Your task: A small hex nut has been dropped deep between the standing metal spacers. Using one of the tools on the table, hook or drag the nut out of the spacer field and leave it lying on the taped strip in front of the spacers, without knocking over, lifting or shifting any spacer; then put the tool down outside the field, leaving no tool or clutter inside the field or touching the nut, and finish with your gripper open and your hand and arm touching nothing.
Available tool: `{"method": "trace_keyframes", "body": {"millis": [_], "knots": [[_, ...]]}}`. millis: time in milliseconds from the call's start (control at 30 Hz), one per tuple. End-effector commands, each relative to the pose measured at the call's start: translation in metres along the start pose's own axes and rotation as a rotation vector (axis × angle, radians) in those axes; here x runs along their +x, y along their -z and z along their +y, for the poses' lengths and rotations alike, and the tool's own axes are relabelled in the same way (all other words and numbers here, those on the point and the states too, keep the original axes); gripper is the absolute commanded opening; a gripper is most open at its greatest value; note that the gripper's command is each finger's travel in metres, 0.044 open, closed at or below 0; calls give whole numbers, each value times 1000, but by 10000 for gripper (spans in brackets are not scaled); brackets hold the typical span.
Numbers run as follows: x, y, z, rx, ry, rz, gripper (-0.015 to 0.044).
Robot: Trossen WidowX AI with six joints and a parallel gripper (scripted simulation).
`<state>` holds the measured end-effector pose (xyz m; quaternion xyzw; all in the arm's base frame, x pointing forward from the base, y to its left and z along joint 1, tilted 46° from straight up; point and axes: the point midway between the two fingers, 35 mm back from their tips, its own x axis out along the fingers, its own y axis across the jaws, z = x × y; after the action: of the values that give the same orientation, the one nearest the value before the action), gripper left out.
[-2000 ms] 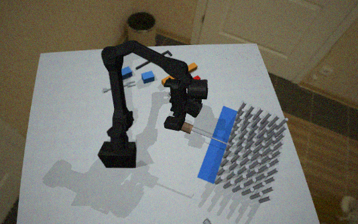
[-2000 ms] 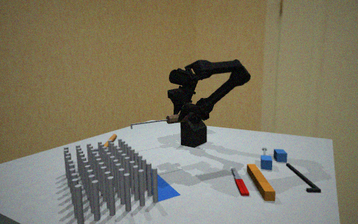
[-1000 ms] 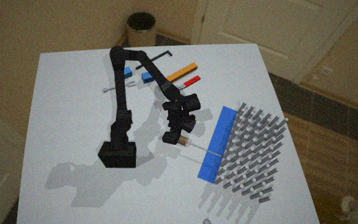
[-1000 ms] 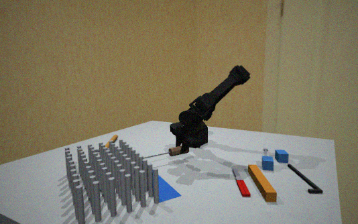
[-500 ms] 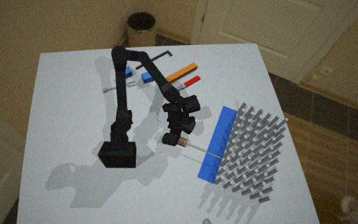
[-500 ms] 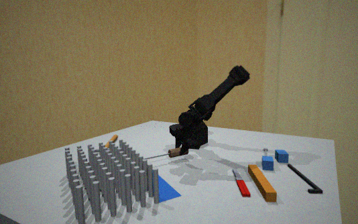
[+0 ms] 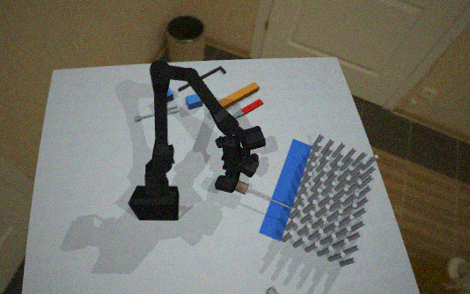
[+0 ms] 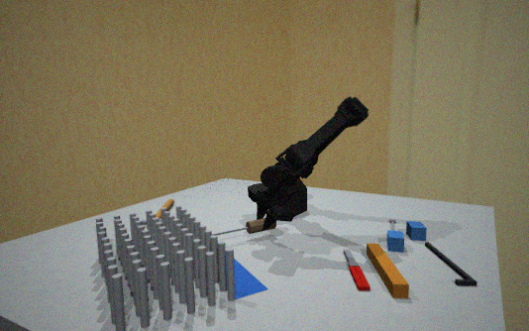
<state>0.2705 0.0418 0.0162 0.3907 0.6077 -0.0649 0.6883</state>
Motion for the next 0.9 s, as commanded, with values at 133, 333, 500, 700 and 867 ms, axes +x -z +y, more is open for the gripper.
{"method": "trace_keyframes", "body": {"millis": [133, 333, 500, 700, 867], "knots": [[1, -8, 2, -6, -1, -8, 0], [2, -11, 2, -6, -2, -8, 0], [2, -14, 2, -7, -2, -8, 0], [3, -17, 3, -7, -2, -9, 0], [4, -20, 3, -8, -2, -9, 0]]}}
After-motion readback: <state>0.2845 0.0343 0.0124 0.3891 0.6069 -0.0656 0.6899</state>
